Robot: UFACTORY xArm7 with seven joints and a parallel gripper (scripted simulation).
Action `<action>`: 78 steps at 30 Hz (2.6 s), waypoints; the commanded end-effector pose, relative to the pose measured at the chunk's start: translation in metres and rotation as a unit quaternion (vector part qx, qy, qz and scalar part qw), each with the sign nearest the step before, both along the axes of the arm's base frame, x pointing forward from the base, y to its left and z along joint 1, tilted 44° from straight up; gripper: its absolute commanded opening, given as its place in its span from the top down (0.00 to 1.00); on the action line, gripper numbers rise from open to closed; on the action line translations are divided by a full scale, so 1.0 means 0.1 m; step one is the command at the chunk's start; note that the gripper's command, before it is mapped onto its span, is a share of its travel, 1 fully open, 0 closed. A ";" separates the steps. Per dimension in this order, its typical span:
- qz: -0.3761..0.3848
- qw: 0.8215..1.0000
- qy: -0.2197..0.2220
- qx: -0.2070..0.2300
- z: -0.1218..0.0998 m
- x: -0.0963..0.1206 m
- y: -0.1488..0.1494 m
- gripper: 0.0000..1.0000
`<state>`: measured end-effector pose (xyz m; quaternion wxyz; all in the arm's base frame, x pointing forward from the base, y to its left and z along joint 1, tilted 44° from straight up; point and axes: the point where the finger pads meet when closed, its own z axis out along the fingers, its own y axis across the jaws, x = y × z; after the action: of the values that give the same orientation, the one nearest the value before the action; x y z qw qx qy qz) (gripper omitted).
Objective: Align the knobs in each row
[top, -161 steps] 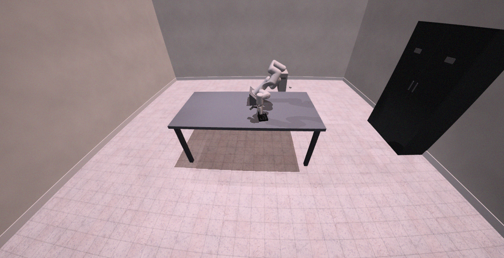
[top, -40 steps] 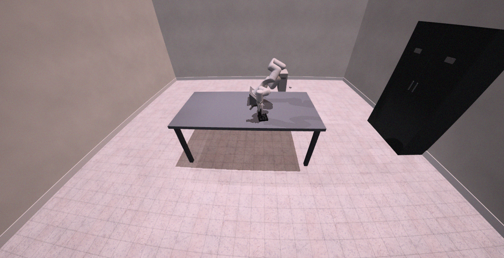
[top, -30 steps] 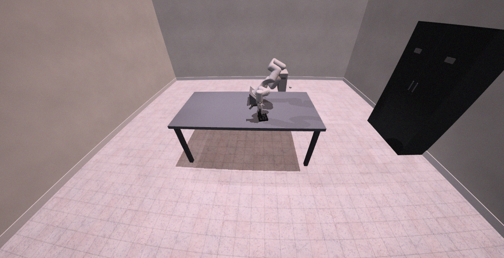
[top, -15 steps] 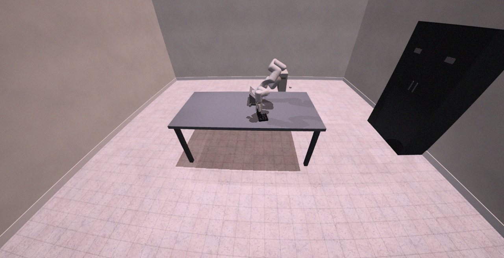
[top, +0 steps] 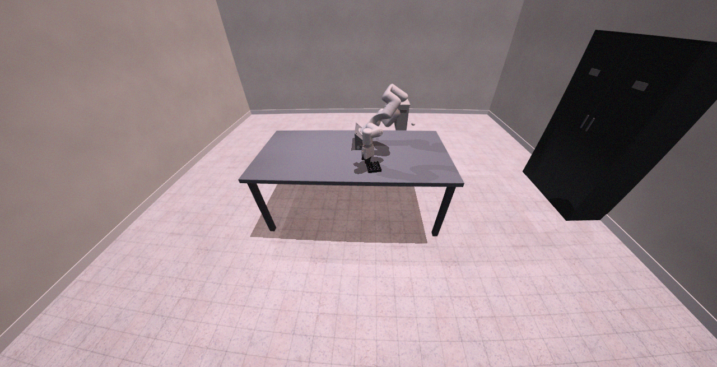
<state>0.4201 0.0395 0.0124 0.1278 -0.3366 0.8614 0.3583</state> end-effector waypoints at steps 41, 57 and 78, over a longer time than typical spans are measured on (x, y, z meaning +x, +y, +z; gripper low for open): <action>-0.466 0.761 0.452 -0.015 0.11 0.04 -0.10 0.81; -0.588 0.579 0.564 -0.006 0.25 0.12 -0.12 0.81; -0.626 0.498 0.601 0.000 0.31 0.16 -0.12 0.81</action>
<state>0.4347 0.0299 0.0430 -0.2317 0.5854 0.7168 0.2998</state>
